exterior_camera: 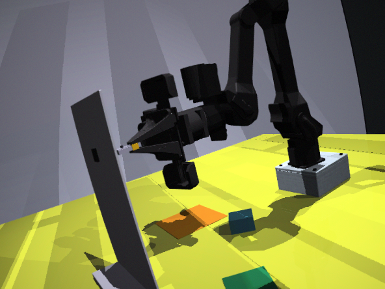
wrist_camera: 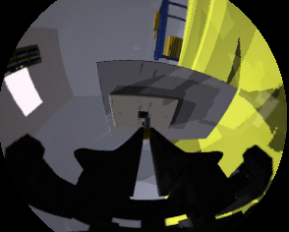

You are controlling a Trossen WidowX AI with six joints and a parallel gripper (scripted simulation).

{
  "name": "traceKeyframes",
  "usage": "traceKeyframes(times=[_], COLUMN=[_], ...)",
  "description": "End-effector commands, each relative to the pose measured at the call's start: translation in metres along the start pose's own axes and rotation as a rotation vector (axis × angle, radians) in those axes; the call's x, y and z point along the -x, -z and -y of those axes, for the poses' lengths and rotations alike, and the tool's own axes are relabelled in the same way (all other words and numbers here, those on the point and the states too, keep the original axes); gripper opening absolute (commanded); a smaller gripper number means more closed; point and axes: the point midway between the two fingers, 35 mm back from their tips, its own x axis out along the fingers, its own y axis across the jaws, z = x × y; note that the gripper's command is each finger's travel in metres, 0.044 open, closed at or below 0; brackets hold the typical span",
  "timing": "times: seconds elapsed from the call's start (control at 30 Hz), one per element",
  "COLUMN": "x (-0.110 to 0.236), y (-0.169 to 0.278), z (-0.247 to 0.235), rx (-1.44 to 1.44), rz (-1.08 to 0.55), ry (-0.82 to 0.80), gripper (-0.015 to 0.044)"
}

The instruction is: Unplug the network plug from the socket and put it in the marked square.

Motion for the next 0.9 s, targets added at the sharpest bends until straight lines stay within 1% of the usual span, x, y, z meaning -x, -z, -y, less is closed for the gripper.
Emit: traceKeyframes(times=[0.0, 0.87], x=[0.003, 0.019], y=[0.001, 0.003], z=[-0.001, -0.001], rx=[-0.001, -0.001], rz=[-0.003, -0.003], ry=[-0.004, -0.003], gripper=[0.0000, 0.0000])
